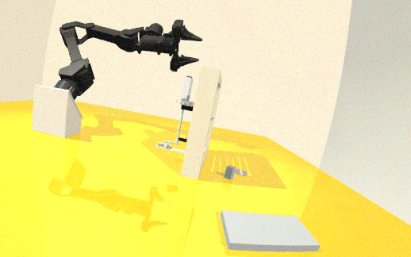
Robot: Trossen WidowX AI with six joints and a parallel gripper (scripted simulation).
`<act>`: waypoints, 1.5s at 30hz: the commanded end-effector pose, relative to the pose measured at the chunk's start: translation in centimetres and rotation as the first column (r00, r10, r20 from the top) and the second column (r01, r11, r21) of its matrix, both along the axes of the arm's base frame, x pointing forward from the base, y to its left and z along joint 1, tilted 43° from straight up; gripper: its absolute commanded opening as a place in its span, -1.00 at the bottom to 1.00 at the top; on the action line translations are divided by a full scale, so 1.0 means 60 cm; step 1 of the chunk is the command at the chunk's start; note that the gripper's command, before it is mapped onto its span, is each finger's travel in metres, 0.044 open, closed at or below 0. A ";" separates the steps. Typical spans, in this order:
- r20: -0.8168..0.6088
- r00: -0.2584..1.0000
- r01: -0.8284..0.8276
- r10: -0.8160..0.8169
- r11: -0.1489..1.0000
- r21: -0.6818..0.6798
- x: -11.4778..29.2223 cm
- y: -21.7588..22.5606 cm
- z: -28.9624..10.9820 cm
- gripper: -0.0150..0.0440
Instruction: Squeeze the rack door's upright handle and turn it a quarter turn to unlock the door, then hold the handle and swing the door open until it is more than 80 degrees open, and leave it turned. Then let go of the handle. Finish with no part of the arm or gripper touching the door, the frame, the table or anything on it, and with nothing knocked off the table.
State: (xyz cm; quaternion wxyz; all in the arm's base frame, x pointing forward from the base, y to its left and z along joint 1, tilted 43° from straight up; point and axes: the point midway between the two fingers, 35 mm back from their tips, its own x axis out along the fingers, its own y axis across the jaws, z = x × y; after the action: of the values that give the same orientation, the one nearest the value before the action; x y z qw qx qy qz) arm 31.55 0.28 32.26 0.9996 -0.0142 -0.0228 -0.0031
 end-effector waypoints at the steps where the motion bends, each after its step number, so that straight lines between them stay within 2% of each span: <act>1: -0.005 1.000 -0.001 0.001 1.000 -0.001 0.001 0.000 -0.001 0.78; 4: -0.071 0.997 -0.009 0.008 1.000 -0.015 0.015 -0.004 -0.014 0.52; 13: -0.322 0.946 -0.057 0.042 0.998 -0.037 0.056 -0.021 -0.069 0.52; 23: -0.569 0.816 -0.119 0.101 0.993 0.006 0.077 -0.042 -0.130 0.52; 34: -0.762 0.614 -0.157 0.206 0.978 0.137 0.077 -0.065 -0.186 0.52; 45: -0.846 0.398 -0.134 0.355 0.935 0.329 0.061 -0.084 -0.221 0.52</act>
State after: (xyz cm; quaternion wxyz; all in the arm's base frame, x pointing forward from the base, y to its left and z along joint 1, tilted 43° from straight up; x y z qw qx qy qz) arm 35.48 -4.58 19.35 0.8612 0.0719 0.4849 0.1346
